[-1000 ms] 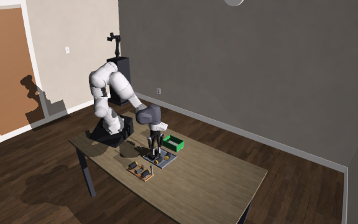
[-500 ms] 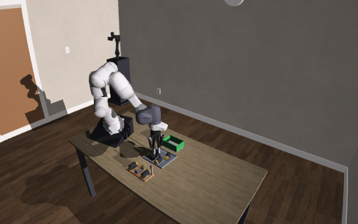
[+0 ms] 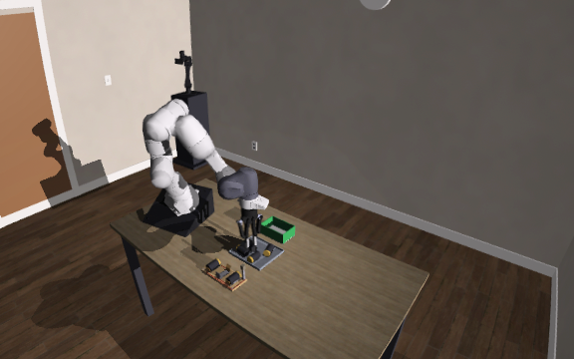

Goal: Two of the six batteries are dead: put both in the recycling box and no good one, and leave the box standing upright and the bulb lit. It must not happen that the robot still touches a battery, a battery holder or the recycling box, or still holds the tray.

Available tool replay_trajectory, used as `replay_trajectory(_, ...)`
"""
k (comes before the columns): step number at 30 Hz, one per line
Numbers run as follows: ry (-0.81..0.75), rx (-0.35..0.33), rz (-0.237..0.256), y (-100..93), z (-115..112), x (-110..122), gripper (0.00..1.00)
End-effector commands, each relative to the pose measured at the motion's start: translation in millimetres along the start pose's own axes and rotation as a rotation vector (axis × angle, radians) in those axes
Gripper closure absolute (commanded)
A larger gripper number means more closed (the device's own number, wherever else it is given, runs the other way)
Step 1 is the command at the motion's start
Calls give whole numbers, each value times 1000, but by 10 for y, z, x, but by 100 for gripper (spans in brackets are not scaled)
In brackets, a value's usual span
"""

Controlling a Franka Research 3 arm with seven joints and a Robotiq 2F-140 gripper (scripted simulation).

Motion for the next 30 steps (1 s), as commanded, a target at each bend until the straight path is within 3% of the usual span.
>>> replay_trajectory(1, 7, 2, 2, 4, 14, 0, 84)
replay_trajectory(10, 7, 2, 2, -14, 14, 0, 84)
replay_trajectory(21, 7, 2, 2, -427, 13, 1, 84)
replay_trajectory(30, 7, 2, 2, -454, 13, 1, 84)
Point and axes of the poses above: the point where the finger pads meet when closed, its own y axis out along the fingers, its own x axis across the jaws, z = x × y, the point moved 9 cm from there along -y, back along the fingers, and after that the axes turned 1 degree about y, right-handed, at the moved point
